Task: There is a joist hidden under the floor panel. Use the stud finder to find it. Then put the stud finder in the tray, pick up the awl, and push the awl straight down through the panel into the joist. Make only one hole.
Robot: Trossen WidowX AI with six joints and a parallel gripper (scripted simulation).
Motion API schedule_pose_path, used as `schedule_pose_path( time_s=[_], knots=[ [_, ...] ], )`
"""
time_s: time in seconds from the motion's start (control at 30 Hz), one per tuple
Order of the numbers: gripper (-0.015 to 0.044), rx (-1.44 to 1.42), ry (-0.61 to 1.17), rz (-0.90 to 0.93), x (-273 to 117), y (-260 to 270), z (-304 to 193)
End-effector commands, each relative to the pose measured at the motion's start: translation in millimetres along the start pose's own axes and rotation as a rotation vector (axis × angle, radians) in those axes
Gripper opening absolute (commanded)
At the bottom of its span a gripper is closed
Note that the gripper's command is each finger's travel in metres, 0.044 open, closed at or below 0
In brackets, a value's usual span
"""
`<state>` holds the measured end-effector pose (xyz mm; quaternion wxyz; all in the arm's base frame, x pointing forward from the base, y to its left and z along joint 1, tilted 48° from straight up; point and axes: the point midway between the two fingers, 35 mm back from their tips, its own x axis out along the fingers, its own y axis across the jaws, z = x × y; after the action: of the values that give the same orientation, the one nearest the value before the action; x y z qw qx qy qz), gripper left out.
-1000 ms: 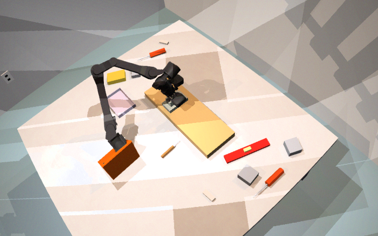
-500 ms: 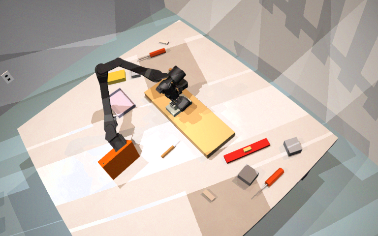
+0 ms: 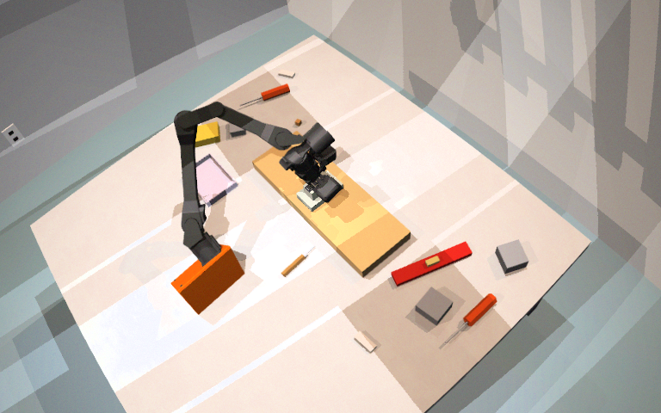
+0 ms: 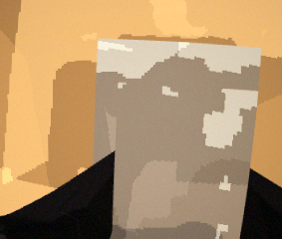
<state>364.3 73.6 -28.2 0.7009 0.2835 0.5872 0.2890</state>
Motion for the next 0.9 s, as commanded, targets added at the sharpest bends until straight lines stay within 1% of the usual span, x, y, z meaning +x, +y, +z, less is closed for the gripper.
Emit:
schedule_pose_path(
  time_s=[0.0,0.87],
  knots=[
    [0.0000,0.003,0.000,-0.005,0.0,-11.5,0.0],
    [0.0000,0.001,0.000,-0.008,-1.0,-69.0,-0.2]
  ],
)
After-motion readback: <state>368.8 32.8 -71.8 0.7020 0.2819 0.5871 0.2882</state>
